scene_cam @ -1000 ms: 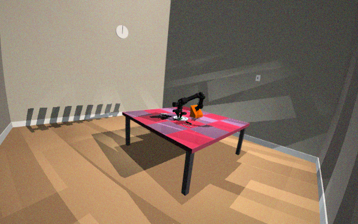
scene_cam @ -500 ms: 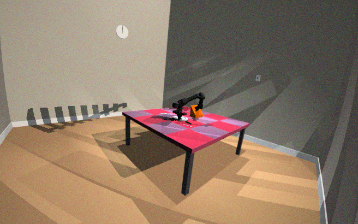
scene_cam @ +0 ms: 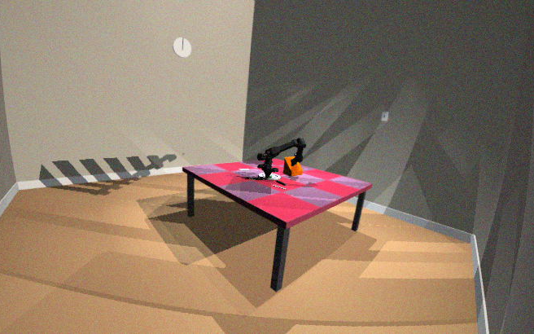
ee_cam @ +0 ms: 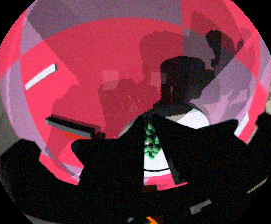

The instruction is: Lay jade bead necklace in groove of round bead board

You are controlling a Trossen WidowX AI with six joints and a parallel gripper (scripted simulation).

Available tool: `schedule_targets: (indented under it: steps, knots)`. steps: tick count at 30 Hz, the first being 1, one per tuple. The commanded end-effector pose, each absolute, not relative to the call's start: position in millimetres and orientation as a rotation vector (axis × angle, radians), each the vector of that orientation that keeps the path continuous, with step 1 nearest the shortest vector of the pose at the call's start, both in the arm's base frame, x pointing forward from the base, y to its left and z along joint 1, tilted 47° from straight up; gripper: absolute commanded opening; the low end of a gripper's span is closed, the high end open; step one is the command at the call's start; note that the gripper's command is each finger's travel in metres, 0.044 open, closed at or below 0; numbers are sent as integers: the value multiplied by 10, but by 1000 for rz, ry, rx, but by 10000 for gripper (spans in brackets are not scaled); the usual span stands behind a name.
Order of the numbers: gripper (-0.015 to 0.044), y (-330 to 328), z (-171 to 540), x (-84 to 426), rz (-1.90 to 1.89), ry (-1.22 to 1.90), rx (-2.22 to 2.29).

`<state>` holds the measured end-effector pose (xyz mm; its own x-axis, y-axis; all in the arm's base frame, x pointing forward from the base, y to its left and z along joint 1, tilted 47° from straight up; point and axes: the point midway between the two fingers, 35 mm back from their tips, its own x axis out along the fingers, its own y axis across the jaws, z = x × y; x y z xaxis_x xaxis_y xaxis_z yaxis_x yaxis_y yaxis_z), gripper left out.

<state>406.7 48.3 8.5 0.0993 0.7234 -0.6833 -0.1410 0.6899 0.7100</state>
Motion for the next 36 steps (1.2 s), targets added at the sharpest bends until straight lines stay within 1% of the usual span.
schedule_targets:
  steps: [1, 32, 36]
  knots:
    - [0, 478, 88, 4070, 687, 1326, 544]
    - [0, 393, 161, 4051, 686, 1327, 552]
    - [0, 405, 166, 3980, 686, 1328, 552]
